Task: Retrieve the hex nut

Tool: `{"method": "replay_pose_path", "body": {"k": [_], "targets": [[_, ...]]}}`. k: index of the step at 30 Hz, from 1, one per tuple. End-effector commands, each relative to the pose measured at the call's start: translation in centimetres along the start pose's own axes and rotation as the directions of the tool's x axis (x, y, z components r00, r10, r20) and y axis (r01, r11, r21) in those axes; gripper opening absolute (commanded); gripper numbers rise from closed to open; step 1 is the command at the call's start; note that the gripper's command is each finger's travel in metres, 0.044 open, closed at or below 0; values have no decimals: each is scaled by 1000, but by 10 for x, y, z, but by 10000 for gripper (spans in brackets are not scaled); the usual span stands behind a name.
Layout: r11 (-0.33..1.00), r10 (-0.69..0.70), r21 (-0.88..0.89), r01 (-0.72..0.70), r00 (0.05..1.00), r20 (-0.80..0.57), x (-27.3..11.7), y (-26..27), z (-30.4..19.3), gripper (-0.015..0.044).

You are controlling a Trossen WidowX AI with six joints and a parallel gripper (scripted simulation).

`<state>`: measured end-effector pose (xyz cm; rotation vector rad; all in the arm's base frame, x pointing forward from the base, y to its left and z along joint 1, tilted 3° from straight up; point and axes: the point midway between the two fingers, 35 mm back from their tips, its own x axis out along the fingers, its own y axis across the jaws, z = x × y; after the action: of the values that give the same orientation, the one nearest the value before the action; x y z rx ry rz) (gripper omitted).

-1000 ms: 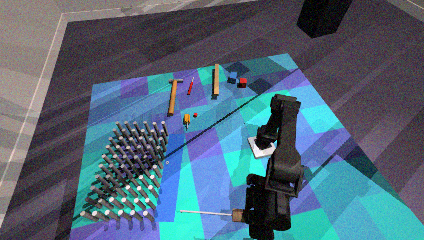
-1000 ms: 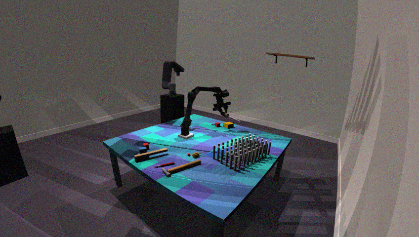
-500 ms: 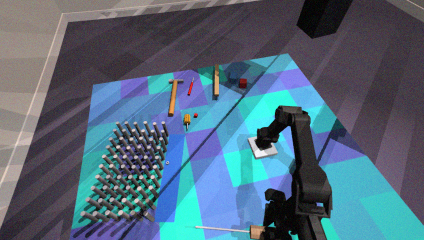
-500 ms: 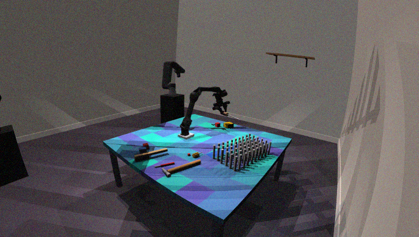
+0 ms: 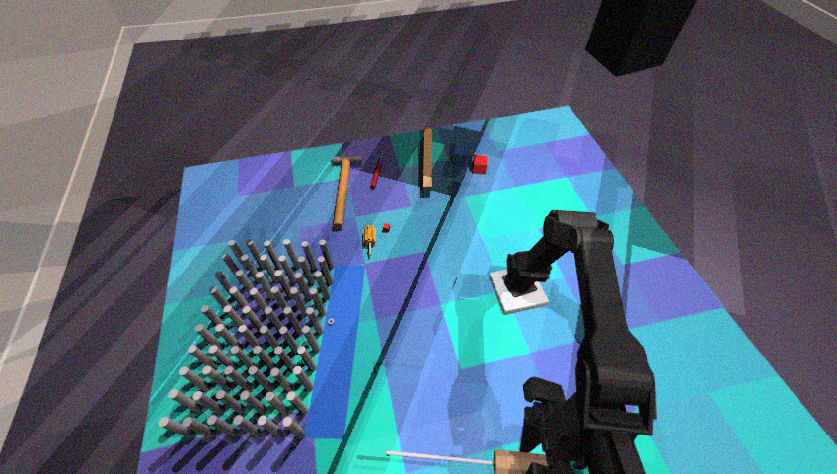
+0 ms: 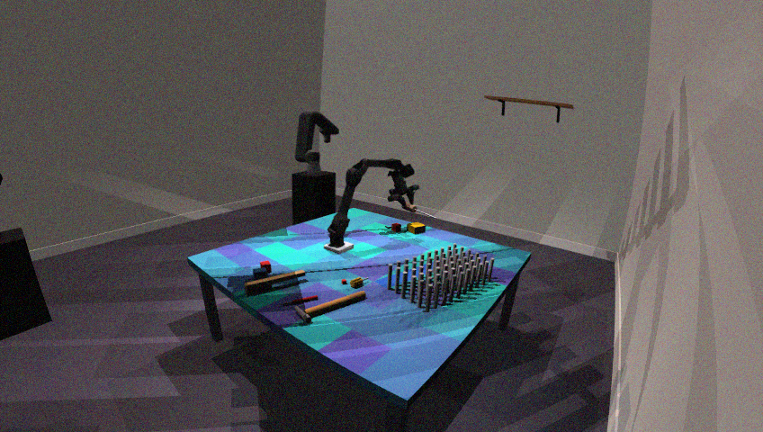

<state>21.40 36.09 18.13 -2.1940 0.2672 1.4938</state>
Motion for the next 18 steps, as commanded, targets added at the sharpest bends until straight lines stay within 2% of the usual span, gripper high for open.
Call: {"method": "replay_pose_path", "body": {"k": [1,18], "targets": [[1000,5,2,-5,1000,-7,5,1,1,0],[1000,5,2,-5,1000,-7,18,2,5,0]]}}
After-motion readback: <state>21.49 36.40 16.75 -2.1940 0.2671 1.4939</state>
